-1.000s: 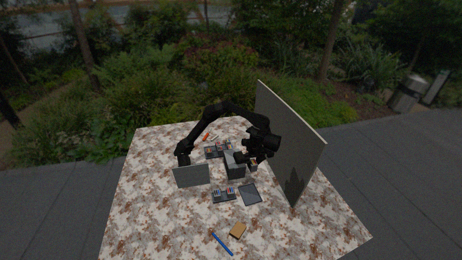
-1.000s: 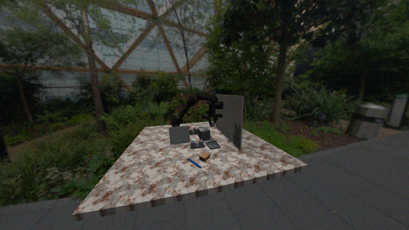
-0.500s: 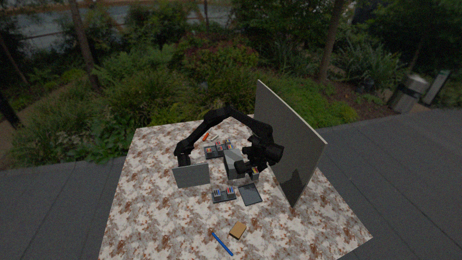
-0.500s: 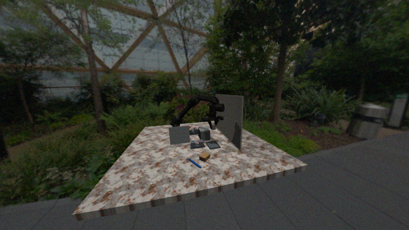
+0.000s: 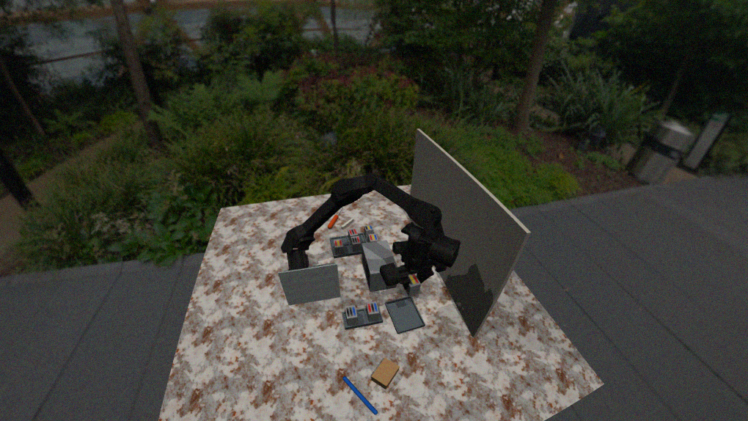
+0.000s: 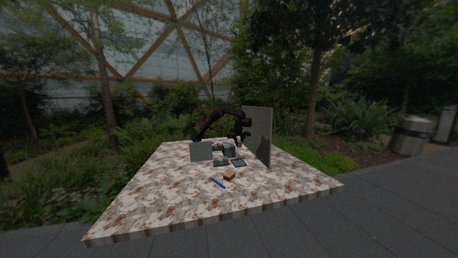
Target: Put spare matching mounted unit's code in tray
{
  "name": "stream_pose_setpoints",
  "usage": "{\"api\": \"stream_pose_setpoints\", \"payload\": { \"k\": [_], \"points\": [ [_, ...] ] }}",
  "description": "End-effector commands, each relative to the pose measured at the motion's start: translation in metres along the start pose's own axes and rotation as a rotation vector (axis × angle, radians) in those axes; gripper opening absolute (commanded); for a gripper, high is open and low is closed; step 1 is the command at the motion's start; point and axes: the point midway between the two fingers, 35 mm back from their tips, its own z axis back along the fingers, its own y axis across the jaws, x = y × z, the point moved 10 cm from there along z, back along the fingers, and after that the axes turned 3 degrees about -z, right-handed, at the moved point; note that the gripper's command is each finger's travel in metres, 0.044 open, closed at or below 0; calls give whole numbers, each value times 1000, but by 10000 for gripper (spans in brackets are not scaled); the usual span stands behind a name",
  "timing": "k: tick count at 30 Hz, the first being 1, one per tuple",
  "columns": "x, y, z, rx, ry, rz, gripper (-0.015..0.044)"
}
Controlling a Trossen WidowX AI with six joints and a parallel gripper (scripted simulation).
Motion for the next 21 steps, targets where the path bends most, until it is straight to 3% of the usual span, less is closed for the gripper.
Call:
{"api": "stream_pose_setpoints", "payload": {
  "k": [1,21],
  "points": [
    [-1,0,-5,-2,-2,-5,0],
    [-2,-3,-23,-3,-2,-5,0]
  ]
}}
